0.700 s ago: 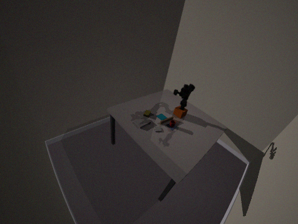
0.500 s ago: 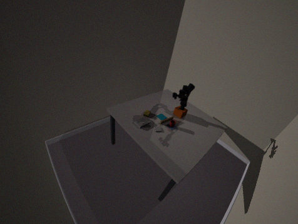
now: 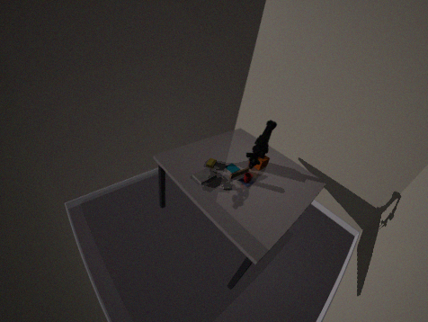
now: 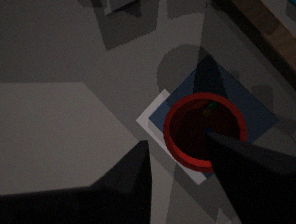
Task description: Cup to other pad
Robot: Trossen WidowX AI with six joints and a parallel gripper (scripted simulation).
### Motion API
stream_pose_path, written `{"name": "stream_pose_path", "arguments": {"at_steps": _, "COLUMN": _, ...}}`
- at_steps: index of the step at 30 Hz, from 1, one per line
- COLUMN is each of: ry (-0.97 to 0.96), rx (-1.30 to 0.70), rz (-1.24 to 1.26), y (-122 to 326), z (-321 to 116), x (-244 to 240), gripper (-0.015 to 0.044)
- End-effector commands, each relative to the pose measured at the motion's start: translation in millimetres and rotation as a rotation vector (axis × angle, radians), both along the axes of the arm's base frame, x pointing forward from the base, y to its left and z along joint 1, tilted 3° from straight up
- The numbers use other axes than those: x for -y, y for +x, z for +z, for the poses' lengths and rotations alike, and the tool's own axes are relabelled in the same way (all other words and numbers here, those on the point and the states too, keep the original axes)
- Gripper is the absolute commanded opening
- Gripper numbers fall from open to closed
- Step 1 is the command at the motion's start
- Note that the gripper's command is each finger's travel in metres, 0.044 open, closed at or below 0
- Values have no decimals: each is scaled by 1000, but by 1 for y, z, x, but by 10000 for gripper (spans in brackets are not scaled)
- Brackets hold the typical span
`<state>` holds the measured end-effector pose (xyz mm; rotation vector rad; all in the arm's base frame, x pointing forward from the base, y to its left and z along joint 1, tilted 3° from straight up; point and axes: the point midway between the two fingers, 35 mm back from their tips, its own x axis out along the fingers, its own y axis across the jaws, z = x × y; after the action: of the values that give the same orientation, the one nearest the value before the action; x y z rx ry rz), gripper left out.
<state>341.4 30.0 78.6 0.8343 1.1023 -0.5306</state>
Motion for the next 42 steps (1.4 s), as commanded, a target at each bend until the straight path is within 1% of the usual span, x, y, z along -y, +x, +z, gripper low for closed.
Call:
{"name": "stream_pose_path", "arguments": {"at_steps": 1, "ry": 12, "rx": -372, "rz": -290, "y": -30, "z": -50, "x": -2, "gripper": 148}}
{"name": "stream_pose_path", "arguments": {"at_steps": 3, "ry": 9, "rx": -400, "rz": -314, "y": -33, "z": -54, "x": -1, "gripper": 148}}
{"name": "stream_pose_path", "arguments": {"at_steps": 15, "ry": 8, "rx": -400, "rz": -314, "y": -30, "z": -56, "x": 2, "gripper": 148}}
{"name": "stream_pose_path", "arguments": {"at_steps": 42, "ry": 8, "rx": -400, "rz": -314, "y": -30, "z": -100, "x": 3, "gripper": 148}}
